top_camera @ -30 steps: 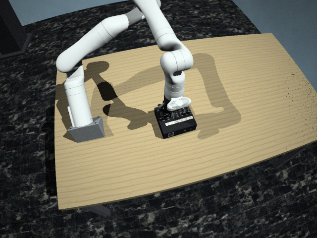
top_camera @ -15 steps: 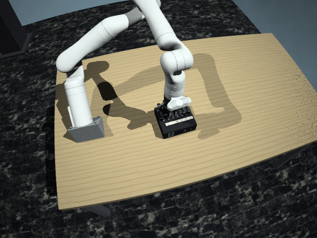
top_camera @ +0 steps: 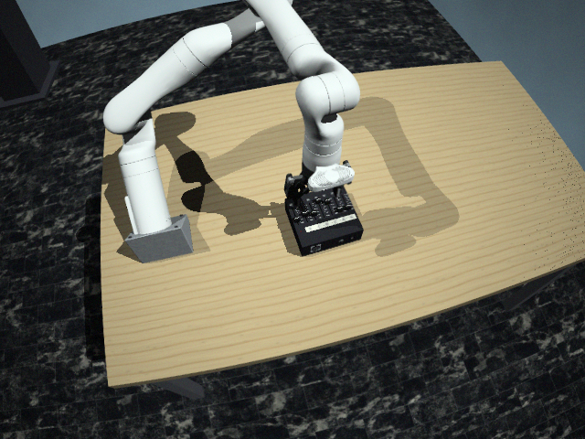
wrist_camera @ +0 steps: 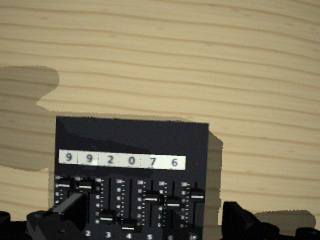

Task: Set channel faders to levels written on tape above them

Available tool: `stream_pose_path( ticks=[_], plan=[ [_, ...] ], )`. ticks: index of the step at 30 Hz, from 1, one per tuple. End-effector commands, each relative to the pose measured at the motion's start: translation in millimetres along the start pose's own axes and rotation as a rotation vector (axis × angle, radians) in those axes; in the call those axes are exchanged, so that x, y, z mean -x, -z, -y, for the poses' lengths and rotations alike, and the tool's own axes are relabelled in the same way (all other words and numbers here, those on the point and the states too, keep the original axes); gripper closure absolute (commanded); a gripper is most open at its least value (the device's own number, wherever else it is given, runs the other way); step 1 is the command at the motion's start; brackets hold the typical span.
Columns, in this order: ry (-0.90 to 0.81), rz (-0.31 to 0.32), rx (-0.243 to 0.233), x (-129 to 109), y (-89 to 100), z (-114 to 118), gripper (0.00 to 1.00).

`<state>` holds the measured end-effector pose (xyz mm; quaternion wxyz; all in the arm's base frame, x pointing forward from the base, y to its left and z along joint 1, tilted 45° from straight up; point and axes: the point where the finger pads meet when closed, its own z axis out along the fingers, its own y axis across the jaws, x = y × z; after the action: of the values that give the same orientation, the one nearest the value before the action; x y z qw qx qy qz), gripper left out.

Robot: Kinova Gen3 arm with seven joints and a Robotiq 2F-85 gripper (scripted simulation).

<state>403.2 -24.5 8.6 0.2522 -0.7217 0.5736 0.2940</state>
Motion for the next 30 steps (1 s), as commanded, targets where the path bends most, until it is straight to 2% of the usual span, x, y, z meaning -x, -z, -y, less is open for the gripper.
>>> stream_pose_path(
  ticks=[1, 5, 11, 30],
  plan=[
    [0.005, -0.008, -0.016, -1.8, 17.1, 3.6, 0.00],
    [0.005, -0.008, -0.016, -1.7, 30.4, 3.4, 0.00],
    [0.005, -0.008, -0.016, -1.7, 36.2, 3.3, 0.00],
    [0.005, -0.008, -0.016, -1.7, 36.9, 3.3, 0.00]
  ],
)
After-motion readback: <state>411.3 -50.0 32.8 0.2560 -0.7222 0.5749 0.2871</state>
